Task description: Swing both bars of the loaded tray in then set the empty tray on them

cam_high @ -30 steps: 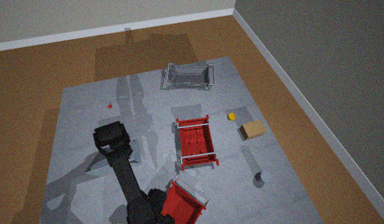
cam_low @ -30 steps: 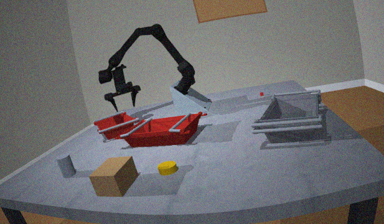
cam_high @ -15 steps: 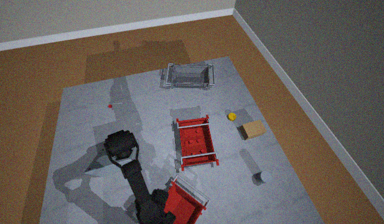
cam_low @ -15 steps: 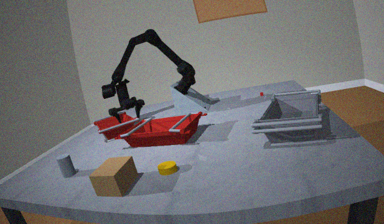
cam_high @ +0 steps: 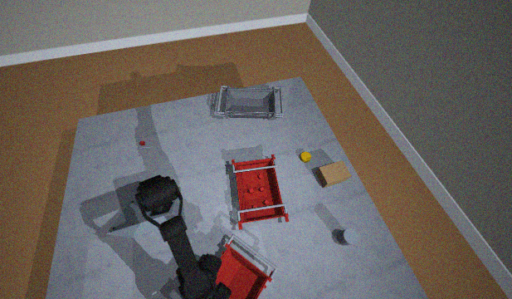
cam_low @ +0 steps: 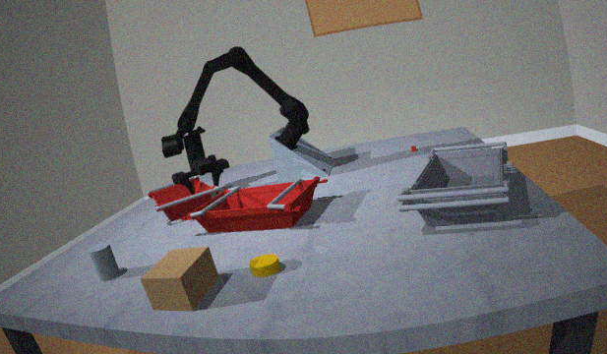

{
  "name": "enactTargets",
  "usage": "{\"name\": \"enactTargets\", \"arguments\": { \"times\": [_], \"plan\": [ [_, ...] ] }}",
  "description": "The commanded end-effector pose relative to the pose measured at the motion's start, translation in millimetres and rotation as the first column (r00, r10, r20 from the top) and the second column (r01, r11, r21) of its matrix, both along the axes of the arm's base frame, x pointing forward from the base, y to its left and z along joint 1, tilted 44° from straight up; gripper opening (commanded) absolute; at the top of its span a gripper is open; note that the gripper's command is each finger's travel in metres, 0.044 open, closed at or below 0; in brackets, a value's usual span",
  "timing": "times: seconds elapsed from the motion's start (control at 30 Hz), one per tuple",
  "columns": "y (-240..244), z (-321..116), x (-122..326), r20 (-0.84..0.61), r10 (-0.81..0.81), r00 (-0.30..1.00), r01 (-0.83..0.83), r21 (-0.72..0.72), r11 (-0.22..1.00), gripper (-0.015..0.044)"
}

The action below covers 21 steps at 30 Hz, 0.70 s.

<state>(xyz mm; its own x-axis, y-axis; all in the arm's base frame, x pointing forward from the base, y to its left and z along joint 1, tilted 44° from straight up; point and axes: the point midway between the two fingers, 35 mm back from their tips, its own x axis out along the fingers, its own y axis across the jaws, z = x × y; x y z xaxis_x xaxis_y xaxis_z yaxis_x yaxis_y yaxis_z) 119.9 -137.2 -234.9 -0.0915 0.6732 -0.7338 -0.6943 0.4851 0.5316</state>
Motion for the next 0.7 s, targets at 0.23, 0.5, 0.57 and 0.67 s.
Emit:
{"name": "enactTargets", "arguments": {
  "times": [0.23, 0.5, 0.57, 0.67],
  "plan": [
    [0.6, -0.3, 0.5, 0.001, -0.006, 1.000, 0.006, 0.001, 1.000, 0.0215],
    [0.6, -0.3, 0.5, 0.001, -0.006, 1.000, 0.006, 0.001, 1.000, 0.0161],
    [0.6, -0.3, 0.5, 0.001, -0.006, 1.000, 0.006, 0.001, 1.000, 0.0148],
    [0.6, -0.3, 0.5, 0.001, -0.006, 1.000, 0.006, 0.001, 1.000, 0.0128]
  ]
}}
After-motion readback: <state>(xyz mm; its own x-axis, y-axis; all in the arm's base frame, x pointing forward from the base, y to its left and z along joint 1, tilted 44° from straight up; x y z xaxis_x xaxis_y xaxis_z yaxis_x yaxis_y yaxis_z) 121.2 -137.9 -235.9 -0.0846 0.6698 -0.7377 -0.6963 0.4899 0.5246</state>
